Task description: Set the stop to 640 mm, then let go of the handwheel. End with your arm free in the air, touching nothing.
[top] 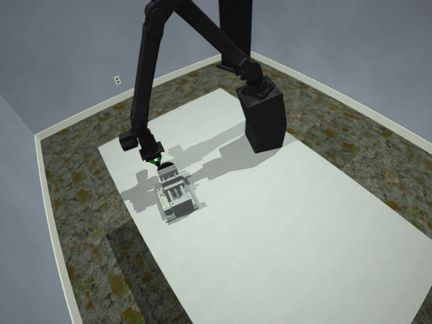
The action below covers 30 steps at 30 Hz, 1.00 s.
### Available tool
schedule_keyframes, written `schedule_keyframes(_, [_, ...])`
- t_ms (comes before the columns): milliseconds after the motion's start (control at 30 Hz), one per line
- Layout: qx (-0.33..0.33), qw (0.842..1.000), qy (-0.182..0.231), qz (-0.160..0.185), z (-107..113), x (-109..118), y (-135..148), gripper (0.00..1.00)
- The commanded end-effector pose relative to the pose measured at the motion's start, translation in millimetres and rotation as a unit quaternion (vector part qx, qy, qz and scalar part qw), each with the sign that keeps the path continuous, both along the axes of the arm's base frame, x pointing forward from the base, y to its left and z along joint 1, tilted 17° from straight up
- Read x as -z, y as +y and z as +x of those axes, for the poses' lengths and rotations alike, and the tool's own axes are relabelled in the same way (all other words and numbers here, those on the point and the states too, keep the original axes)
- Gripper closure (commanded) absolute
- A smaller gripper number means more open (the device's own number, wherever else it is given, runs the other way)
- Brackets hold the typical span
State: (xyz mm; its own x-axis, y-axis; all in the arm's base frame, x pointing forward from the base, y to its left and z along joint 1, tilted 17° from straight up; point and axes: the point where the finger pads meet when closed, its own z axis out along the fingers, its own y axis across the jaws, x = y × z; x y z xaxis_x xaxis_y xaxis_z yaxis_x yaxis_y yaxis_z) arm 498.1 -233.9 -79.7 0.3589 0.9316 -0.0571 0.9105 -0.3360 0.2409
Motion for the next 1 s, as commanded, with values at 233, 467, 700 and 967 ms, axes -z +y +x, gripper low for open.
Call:
schedule_keyframes(233, [0.004,0.999,-0.034,-0.016,32.3,11.8,-19.7,0.94])
schedule_keyframes(467, [0.002,0.999,-0.034,-0.016,30.9,16.5,-18.9,0.94])
schedule_keyframes(700, [0.004,1.000,-0.019,-0.009,7.1,37.8,-12.4,0.94])
schedule_keyframes(967, [0.005,1.000,-0.025,-0.012,9.2,40.2,-14.6,0.94])
